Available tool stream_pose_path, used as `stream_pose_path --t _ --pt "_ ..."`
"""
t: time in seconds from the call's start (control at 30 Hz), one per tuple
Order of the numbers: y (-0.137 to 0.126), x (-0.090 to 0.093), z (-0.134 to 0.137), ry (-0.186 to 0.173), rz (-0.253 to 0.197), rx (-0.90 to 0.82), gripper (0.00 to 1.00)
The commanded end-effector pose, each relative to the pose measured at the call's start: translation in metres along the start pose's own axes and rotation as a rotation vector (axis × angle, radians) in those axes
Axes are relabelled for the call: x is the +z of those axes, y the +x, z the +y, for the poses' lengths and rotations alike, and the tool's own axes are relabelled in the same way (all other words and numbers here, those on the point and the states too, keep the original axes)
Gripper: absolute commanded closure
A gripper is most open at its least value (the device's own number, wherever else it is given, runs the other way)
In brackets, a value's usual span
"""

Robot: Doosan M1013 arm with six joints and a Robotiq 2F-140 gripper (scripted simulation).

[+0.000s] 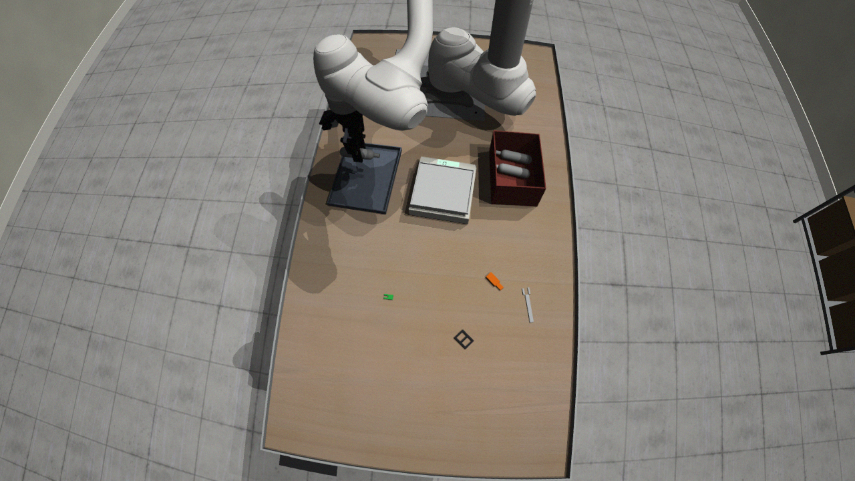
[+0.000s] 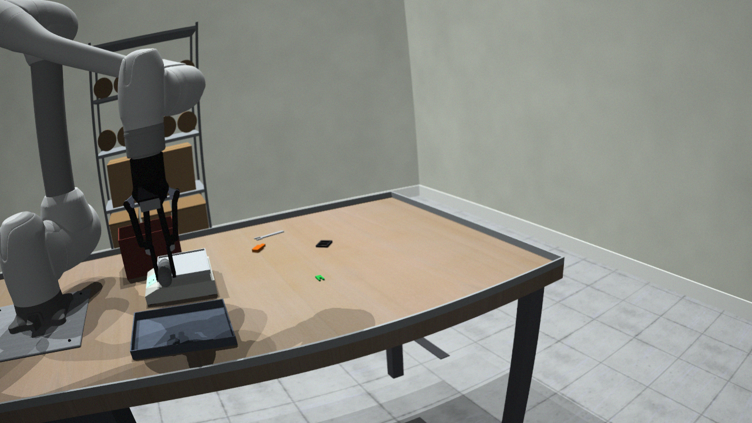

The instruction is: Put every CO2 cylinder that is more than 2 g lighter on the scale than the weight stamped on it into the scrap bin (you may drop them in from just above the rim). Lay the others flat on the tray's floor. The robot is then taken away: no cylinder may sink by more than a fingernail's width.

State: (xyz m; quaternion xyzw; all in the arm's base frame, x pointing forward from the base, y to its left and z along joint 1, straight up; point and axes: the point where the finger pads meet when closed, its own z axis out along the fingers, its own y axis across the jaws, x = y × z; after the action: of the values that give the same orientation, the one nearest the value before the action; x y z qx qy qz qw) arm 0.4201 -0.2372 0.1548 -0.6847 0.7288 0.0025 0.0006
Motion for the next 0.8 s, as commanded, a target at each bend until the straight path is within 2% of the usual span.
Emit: stream_pose_path --t 0.0,0.23,0.4,0.47,0.6,0.77 --pt "0.000 0.018 0.000 0.001 0.000 0.000 0.90" --pt "0.000 0.067 -0.001 0.001 0.000 0.000 0.90" --pt "0.000 0.095 -0.001 0.001 0.000 0.000 0.90" --pt "0.000 0.095 -0.001 0.001 0.000 0.000 0.90" --pt "0.000 0.109 -0.001 0.001 0.000 0.000 0.90" --pt "0.000 0.118 -0.001 0.001 0.000 0.000 0.90"
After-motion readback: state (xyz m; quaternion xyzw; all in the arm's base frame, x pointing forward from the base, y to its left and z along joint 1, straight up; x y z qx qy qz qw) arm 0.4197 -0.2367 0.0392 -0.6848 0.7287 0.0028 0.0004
